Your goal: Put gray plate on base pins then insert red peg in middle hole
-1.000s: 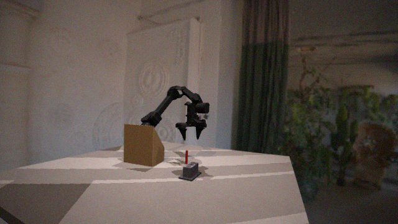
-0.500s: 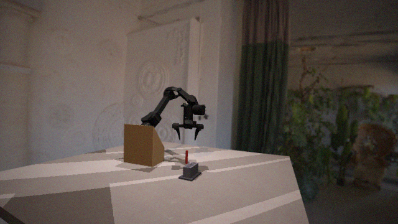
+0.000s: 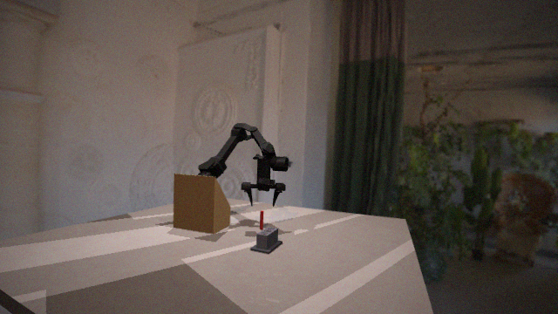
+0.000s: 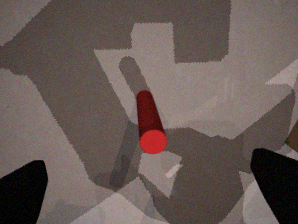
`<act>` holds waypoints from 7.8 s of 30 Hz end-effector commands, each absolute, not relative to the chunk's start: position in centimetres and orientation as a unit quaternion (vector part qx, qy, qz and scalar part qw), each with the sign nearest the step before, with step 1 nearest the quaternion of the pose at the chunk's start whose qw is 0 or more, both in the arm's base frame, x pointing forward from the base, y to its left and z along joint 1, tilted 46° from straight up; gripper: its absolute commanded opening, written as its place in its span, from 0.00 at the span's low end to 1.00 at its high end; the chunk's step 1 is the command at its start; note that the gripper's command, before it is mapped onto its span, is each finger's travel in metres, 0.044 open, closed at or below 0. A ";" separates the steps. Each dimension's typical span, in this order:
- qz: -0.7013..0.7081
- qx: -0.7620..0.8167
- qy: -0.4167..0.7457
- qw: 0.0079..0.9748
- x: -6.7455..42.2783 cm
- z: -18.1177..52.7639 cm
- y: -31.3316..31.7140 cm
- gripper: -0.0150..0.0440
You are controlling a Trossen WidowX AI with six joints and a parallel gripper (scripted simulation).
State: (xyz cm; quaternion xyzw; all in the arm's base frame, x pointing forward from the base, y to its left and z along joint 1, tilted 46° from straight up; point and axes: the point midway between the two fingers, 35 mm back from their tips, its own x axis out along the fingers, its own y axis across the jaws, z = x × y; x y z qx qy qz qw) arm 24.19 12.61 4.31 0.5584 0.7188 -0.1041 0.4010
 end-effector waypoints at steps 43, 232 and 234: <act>-0.107 0.560 0.721 0.394 23.5 0.1 16.9 0.78; -0.109 0.559 0.719 0.398 35.2 -8.4 -0.5 0.25; -0.109 0.559 0.719 0.398 35.2 -8.3 -0.5 0.25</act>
